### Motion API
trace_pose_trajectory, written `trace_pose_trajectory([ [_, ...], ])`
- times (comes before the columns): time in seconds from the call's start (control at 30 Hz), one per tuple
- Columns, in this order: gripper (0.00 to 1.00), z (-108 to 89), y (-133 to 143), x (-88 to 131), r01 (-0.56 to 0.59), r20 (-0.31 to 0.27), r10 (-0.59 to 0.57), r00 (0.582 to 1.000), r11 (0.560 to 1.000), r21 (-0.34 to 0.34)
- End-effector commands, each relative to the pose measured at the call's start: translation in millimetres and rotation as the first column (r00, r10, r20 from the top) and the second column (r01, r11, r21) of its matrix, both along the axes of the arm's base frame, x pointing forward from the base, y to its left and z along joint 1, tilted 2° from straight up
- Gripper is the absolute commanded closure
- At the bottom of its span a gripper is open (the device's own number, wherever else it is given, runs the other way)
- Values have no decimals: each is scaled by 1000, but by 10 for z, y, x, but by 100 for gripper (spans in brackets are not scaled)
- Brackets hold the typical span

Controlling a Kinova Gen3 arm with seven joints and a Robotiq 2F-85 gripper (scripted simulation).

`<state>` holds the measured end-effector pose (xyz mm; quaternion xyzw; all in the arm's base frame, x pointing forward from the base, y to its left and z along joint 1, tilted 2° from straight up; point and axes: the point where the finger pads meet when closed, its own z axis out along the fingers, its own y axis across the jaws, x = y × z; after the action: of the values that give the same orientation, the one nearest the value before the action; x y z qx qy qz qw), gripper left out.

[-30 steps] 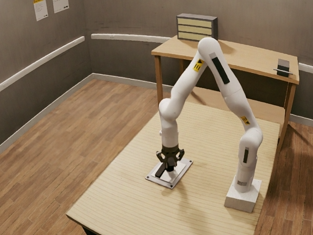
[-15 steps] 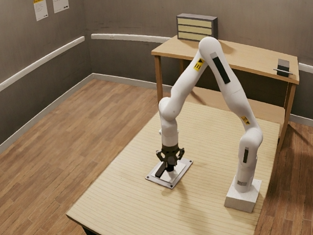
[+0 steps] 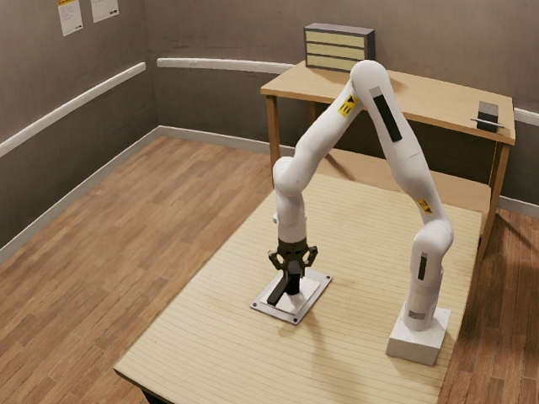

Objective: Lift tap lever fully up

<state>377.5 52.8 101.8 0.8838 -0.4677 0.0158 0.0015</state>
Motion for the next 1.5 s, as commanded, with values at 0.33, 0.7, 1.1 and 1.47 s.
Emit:
trace_pose_trajectory([
  [0.33,90,96,-40,36,7,12,-7,1000,1000,-3],
  [0.7,90,96,-40,36,7,12,-7,1000,1000,-3],
  [1.1,90,96,-40,36,7,12,-7,1000,1000,-3],
  [1.47,90,133,-59,47,7,12,-7,1000,1000,-3],
])
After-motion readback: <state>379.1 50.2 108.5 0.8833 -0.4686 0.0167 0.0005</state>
